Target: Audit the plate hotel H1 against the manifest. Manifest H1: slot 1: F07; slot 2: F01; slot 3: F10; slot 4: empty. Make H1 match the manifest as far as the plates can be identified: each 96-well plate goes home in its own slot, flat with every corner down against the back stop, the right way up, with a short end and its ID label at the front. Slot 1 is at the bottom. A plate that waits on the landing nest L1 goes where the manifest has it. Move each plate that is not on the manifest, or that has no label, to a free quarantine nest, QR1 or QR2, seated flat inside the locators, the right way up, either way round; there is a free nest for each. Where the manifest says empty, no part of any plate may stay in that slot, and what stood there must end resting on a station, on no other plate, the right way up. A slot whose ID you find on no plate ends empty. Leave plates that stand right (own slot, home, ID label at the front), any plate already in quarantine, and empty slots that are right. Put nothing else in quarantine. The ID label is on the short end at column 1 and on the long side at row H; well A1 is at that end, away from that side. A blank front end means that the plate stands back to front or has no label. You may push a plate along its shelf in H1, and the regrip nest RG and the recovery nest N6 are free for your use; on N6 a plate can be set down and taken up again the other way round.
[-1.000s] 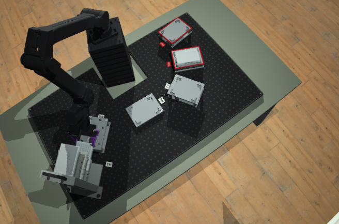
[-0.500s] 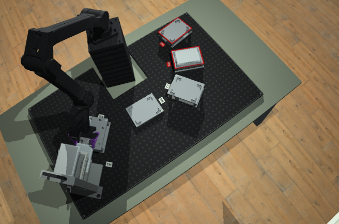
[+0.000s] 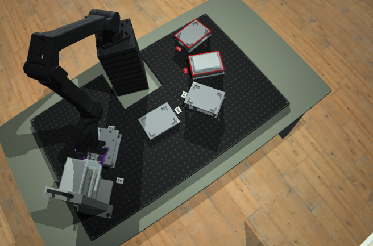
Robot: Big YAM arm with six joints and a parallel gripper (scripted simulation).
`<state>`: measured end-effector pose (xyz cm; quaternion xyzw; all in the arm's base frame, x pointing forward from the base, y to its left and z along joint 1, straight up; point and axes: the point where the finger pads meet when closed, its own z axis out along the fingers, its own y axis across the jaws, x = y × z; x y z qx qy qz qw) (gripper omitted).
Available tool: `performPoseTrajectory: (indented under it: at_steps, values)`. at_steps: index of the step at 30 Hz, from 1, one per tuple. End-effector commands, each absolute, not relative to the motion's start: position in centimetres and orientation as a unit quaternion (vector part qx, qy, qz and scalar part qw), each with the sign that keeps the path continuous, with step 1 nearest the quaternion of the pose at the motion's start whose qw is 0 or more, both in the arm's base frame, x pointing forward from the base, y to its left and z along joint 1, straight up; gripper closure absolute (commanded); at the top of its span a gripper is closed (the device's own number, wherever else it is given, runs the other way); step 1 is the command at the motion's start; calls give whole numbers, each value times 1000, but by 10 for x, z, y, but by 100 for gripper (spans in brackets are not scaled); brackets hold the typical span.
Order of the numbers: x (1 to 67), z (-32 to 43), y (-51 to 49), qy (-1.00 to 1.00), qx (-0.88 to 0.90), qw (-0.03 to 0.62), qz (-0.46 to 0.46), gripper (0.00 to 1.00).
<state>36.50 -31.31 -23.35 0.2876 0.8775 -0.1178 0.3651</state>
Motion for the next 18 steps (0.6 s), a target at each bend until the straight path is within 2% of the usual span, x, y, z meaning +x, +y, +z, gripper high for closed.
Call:
performPoseTrajectory:
  at_steps: [1,15,16,18]
  values:
    - [370,-239,-311,878,291,362,-113,14]
    - [376,-231,-321,874,287,374,-121,14]
    - [374,-243,-314,878,291,362,-114,0]
    - [376,-232,-321,874,287,374,-121,0]
